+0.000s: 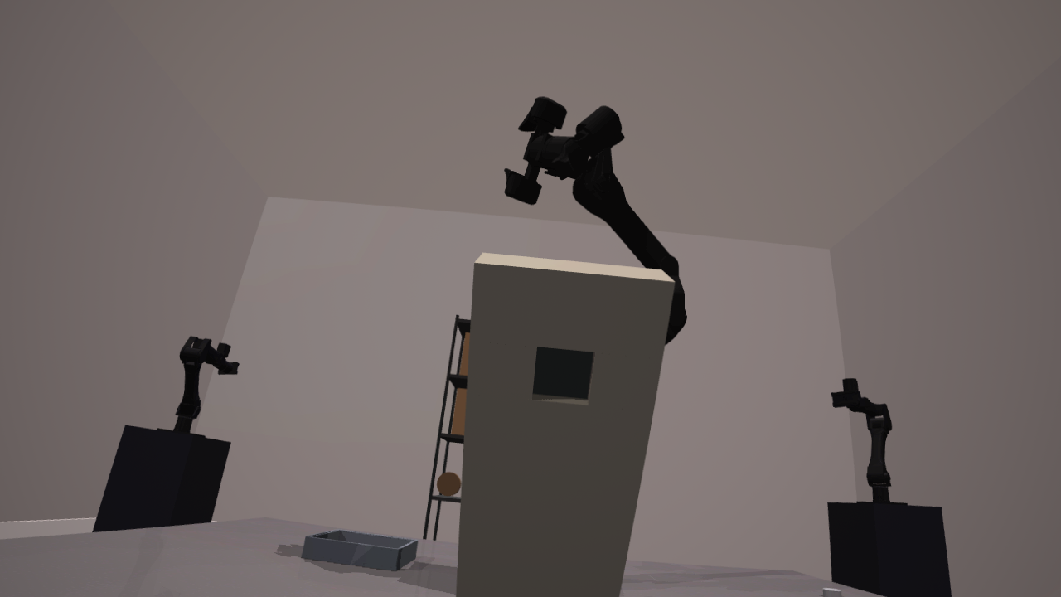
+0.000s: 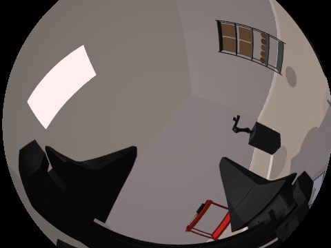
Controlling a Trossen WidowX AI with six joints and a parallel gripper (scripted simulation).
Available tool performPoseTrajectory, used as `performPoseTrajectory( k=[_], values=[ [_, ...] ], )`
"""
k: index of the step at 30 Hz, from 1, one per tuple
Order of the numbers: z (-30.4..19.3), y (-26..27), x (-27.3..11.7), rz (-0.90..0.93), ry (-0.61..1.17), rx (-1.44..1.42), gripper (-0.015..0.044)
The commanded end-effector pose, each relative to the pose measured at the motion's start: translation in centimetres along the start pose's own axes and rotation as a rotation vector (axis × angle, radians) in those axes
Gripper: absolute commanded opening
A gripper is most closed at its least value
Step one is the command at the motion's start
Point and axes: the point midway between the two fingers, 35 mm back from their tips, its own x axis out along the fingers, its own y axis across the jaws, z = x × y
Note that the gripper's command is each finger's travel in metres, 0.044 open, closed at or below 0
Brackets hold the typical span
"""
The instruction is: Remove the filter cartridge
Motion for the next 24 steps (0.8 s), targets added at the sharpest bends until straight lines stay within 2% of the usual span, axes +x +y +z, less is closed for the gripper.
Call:
performPoseTrajectory(
  k=[1, 6, 11, 18, 24],
  values=[
    [-0.2, 0.0, 0.0, 0.005, 0.011, -0.009, 0.0374],
    [-5.3, -0.8, -2.1, 0.135, 0.293, -0.23, 0.0243],
    [-10.7, -3.2, -6.3, 0.289, 0.63, -0.458, 0.0111],
    [-15.8, -8.9, -14.6, 0.508, 1.12, -0.695, 0.011],
    [-16.7, -14.8, -23.0, 0.699, 1.553, -0.786, 0.011]
  ],
)
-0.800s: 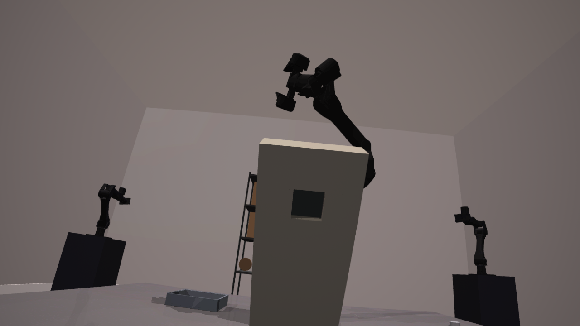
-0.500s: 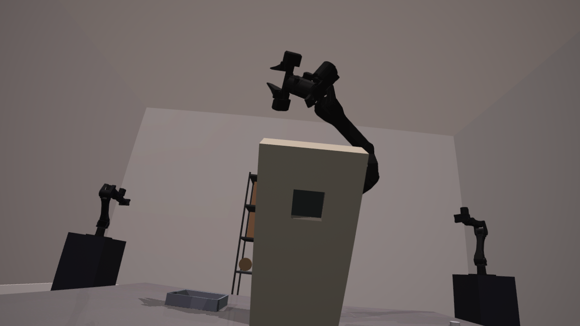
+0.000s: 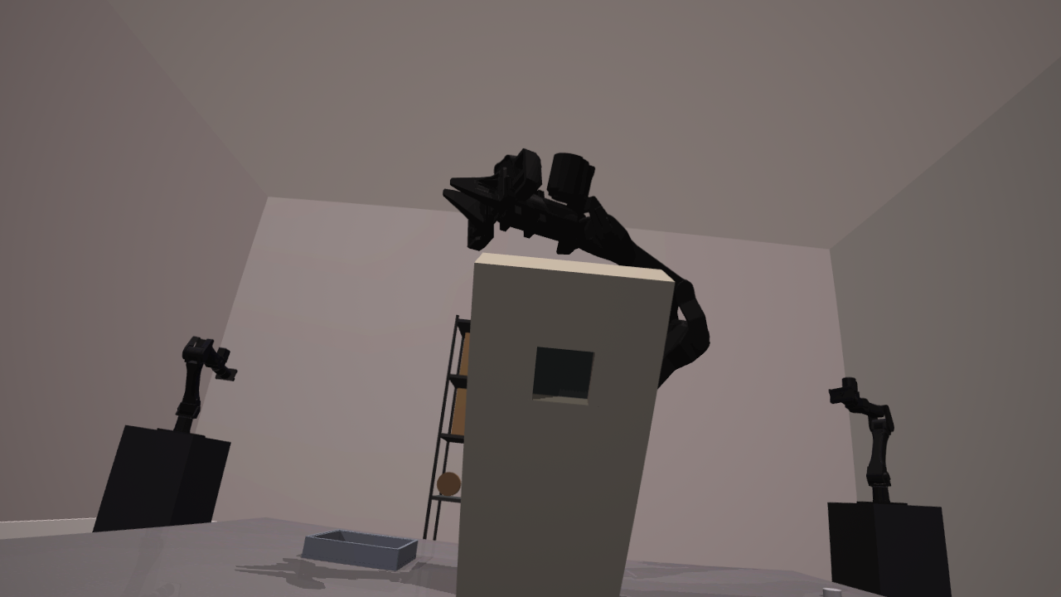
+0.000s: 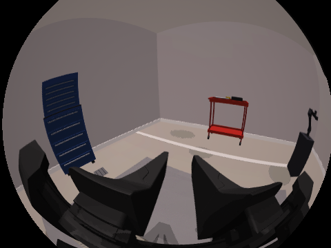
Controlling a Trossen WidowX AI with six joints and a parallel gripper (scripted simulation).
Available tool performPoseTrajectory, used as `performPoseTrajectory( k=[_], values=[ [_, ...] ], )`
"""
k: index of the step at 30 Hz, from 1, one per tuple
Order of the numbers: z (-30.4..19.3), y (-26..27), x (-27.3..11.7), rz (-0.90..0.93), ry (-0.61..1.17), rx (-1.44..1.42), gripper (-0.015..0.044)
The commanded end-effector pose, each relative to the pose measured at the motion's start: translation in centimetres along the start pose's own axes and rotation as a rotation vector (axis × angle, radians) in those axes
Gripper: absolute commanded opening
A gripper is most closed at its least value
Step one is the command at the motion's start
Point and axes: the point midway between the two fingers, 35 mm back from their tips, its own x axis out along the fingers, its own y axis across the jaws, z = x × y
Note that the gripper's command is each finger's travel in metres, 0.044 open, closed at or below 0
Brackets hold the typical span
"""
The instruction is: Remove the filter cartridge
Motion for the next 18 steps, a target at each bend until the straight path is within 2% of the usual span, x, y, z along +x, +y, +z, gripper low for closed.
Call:
performPoseTrajectory(
  k=[1, 6, 12, 18],
  values=[
    [-6.5, 1.7, -0.8, 0.173, 0.235, -0.071, 0.011],
    [-13.9, 3.7, -3.8, 0.432, 0.504, -0.11, 0.011],
    [-20.4, 5.6, -9.4, 0.764, 0.756, -0.07, 0.011],
    [-21.0, 5.8, -10.1, 0.801, 0.778, -0.059, 0.011]
  ],
)
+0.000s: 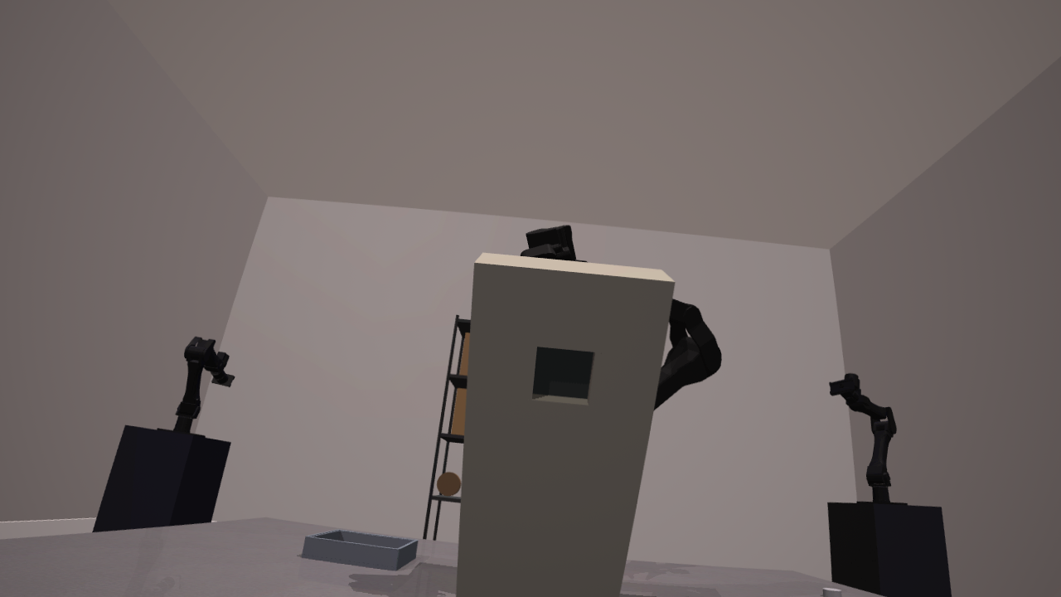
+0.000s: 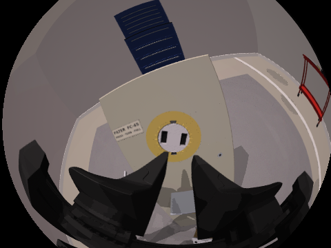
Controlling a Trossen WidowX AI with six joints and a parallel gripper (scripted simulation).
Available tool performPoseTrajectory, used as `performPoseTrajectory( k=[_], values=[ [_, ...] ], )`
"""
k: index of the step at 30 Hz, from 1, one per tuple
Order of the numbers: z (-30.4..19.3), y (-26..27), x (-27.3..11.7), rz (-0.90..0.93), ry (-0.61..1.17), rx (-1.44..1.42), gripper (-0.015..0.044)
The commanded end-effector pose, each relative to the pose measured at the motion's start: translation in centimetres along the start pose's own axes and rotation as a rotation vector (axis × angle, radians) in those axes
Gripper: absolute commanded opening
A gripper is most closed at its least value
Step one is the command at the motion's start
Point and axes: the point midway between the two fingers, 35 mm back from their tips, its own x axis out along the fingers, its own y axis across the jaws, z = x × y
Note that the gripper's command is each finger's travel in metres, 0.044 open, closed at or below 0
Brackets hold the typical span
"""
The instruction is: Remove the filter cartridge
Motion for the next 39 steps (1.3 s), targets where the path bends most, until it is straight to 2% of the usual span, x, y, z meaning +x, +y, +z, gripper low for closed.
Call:
performPoseTrajectory(
  k=[1, 10, 39],
  values=[
    [-0.7, 0.4, 0.1, 0.034, 0.018, 0.002, 0.011],
    [-0.7, 0.3, 0.3, 0.033, 0.018, 0.002, 0.011],
    [-0.7, 0.5, 5.0, 0.033, 0.018, 0.0, 0.011]
  ],
)
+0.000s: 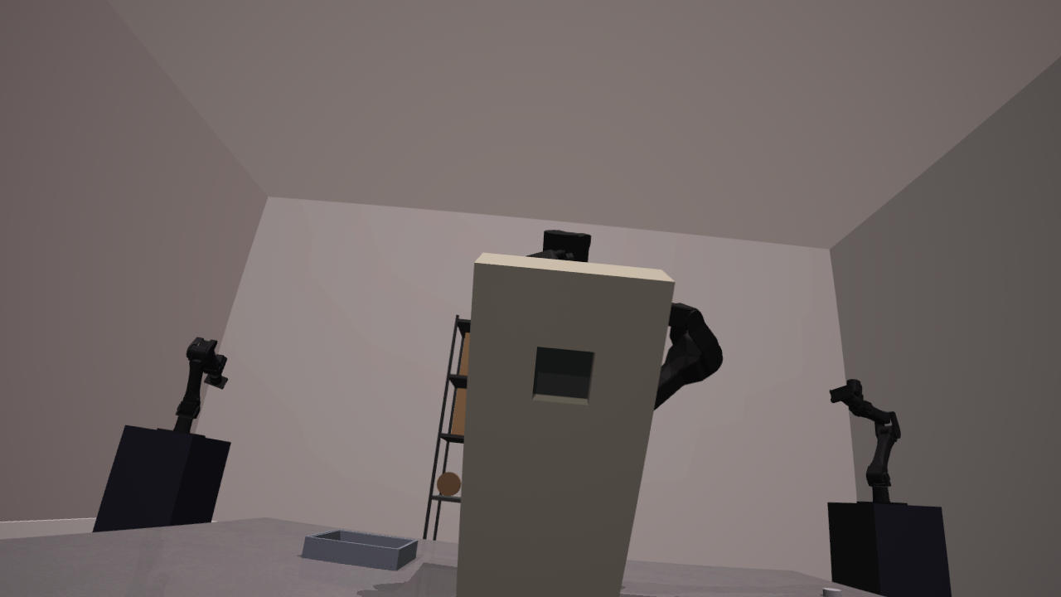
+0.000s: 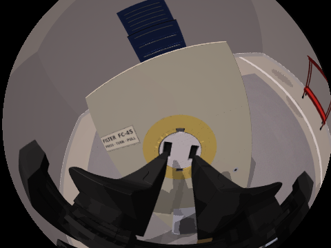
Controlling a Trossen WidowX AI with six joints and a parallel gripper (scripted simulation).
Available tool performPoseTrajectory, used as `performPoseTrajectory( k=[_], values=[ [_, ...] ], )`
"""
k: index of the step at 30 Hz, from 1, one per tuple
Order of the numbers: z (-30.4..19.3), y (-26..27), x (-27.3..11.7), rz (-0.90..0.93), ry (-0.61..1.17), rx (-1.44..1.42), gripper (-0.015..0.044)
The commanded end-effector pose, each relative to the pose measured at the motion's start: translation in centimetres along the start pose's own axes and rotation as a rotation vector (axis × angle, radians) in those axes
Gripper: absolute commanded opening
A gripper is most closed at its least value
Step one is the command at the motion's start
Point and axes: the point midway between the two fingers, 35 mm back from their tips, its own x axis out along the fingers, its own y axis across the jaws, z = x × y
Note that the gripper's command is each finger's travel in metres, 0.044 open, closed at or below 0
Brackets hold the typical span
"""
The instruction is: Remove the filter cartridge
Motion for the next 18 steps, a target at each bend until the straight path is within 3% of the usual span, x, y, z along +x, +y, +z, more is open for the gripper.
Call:
performPoseTrajectory(
  k=[1, 18],
  values=[
    [-0.34, -0.14, 0.72, -0.001, 0.004, 0.009, 0.011],
    [-0.62, -0.28, 1.26, 0.002, 0.003, 0.01, 0.011]
  ],
)
